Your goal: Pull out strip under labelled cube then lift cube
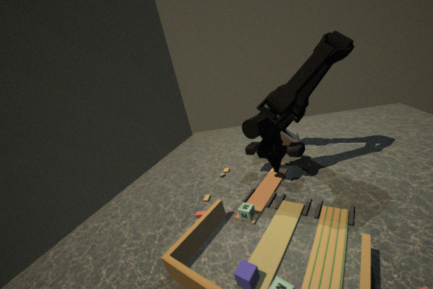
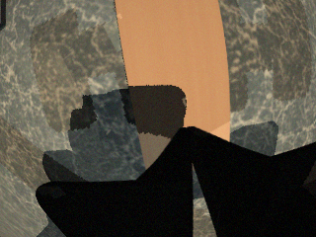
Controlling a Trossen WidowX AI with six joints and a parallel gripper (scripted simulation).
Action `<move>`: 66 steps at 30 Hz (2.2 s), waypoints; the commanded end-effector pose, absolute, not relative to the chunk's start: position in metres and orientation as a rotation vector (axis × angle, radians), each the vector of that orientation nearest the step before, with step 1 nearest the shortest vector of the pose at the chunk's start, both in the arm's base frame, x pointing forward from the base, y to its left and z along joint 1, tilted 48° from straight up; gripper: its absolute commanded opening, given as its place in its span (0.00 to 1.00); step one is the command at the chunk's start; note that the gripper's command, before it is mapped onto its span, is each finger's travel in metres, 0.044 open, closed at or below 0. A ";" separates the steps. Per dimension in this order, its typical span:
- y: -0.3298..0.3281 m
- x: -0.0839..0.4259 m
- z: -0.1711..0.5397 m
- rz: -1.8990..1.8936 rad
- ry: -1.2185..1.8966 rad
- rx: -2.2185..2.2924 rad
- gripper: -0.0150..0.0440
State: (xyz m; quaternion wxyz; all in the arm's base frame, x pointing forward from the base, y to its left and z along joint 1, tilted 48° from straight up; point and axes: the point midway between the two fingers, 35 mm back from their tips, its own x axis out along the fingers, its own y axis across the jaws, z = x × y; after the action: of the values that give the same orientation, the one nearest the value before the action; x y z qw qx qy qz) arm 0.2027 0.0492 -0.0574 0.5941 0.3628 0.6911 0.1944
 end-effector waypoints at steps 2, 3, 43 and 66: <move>0.054 0.186 -0.058 0.456 1.642 0.842 0.25; 0.055 0.184 -0.058 0.456 1.642 0.842 0.25; 0.058 0.163 -0.053 0.455 1.643 0.842 0.25; 0.023 0.178 -0.023 0.453 1.643 0.840 0.25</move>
State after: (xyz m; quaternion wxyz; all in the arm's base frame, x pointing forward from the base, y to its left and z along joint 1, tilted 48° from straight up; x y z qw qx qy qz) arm 0.1762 0.0332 -0.0312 0.5819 0.3652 0.7008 0.1921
